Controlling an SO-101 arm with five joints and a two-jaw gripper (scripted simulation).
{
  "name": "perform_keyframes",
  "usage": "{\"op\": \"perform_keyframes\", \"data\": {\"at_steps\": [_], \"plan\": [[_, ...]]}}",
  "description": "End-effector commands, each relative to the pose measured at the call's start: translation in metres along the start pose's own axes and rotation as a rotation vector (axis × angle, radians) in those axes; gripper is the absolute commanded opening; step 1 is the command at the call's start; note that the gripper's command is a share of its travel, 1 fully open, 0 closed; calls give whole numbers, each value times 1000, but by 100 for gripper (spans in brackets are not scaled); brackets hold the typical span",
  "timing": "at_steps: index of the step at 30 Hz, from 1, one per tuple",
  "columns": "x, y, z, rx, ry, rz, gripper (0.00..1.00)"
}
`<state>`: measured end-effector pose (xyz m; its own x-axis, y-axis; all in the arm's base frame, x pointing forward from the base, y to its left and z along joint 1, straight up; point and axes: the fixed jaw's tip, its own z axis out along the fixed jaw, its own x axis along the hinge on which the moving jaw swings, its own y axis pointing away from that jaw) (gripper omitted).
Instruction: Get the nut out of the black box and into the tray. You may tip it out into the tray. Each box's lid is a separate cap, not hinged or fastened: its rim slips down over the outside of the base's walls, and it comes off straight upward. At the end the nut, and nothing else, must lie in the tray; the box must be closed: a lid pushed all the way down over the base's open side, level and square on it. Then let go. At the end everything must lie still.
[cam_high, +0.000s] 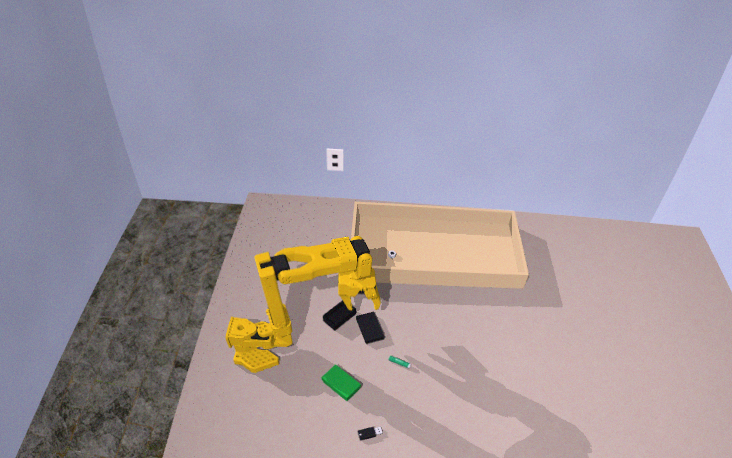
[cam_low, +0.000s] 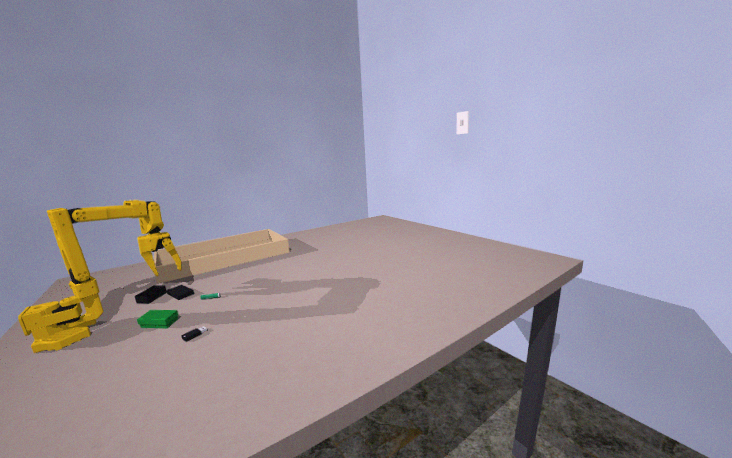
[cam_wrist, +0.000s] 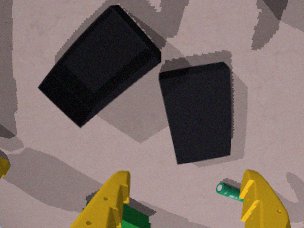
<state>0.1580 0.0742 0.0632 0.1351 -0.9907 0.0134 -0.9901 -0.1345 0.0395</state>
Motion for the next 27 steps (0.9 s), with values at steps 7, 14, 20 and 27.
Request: {"op": "perform_keyframes", "data": {"at_steps": [7,14,20,27], "plan": [[9,-14,-7,41,-10,-183,29],[13,-18,-7,41,-8,-252,29],[13,-18,-6,41,-8,-262,29],[13,-18,-6,41,-8,-262,29]]}}
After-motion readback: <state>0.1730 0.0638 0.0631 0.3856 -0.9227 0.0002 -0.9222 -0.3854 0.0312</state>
